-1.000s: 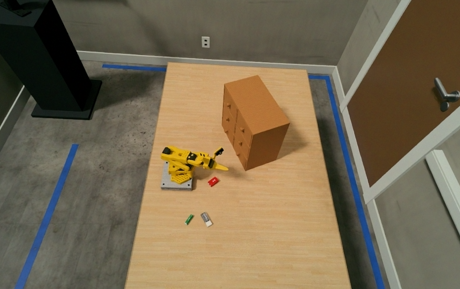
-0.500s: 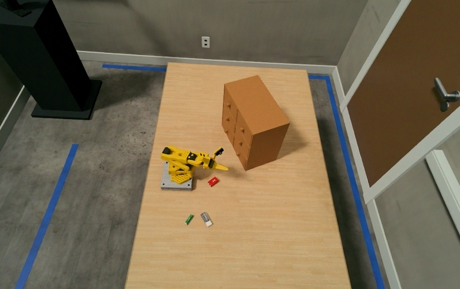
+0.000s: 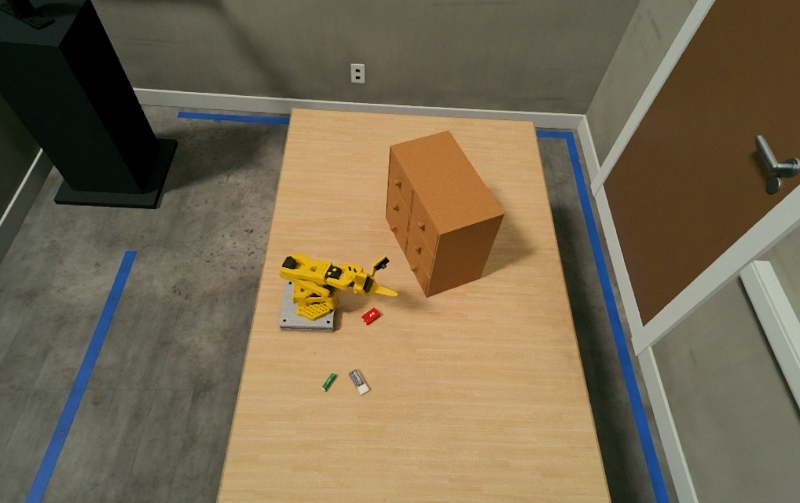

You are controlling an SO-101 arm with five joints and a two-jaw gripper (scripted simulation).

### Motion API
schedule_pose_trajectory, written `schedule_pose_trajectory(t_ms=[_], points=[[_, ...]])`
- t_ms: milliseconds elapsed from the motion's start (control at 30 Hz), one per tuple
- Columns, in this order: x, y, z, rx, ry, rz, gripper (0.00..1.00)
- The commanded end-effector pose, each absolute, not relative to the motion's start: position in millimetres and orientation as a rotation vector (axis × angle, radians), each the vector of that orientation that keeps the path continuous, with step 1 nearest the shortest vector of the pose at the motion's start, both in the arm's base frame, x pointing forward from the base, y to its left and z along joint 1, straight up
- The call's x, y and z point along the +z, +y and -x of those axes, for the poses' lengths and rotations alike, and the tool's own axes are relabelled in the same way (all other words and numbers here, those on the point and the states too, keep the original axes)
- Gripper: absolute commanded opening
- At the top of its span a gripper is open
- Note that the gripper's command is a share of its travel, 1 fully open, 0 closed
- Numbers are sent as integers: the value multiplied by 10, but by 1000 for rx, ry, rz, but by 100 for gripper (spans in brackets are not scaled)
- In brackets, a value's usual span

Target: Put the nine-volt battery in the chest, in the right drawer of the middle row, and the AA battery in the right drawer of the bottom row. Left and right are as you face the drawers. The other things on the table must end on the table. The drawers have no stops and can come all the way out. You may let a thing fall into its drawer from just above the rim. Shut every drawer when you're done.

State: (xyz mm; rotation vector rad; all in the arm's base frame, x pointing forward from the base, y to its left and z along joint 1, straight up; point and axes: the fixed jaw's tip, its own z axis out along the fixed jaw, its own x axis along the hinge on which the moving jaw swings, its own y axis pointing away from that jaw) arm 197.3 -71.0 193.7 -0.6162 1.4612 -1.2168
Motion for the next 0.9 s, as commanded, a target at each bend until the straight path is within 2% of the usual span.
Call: schedule_pose_trajectory(t_ms=[0, 367, 433, 867], points=[[1858, -572, -2028, -1071, 1519, 630, 50], [1552, -86, -2077, -614, 1738, 677, 50], [1552, -86, -2077, -614, 1738, 677, 50], [1235, 446, -1863, -169, 2029, 731, 50]])
